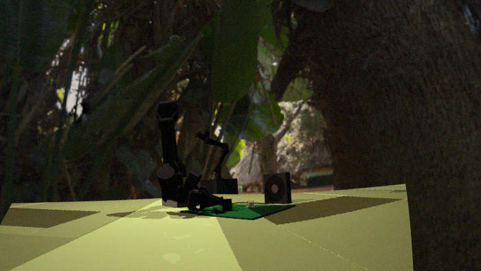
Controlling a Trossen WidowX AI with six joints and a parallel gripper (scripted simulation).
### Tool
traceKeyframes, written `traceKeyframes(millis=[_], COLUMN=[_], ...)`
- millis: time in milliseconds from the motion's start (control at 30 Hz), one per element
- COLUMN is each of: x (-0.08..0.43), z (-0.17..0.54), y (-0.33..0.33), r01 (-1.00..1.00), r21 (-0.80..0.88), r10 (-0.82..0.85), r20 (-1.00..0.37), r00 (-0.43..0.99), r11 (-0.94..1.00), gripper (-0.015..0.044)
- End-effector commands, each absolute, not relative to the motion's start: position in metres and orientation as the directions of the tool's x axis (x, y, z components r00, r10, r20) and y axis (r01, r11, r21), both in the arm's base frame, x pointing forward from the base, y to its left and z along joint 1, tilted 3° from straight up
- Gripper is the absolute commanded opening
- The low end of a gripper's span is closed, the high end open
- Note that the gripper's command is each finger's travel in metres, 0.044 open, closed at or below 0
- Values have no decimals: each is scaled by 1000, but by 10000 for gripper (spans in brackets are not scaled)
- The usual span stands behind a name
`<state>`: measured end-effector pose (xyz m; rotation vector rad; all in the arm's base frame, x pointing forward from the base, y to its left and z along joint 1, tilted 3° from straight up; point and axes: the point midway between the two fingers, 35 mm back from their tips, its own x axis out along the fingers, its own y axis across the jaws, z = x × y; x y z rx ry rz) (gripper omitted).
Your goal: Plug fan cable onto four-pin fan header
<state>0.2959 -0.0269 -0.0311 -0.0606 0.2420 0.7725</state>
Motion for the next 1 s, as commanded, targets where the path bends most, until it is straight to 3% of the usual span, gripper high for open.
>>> traceKeyframes(millis=[0, 967], x=[295, 268], z=[-33, -28], y=[-31, -67], r01=[-696, -696], r21=[28, 27], r10=[679, 670], r20=[-246, -303], r00=[691, 678], r11=[718, 717], gripper=[140, 140])
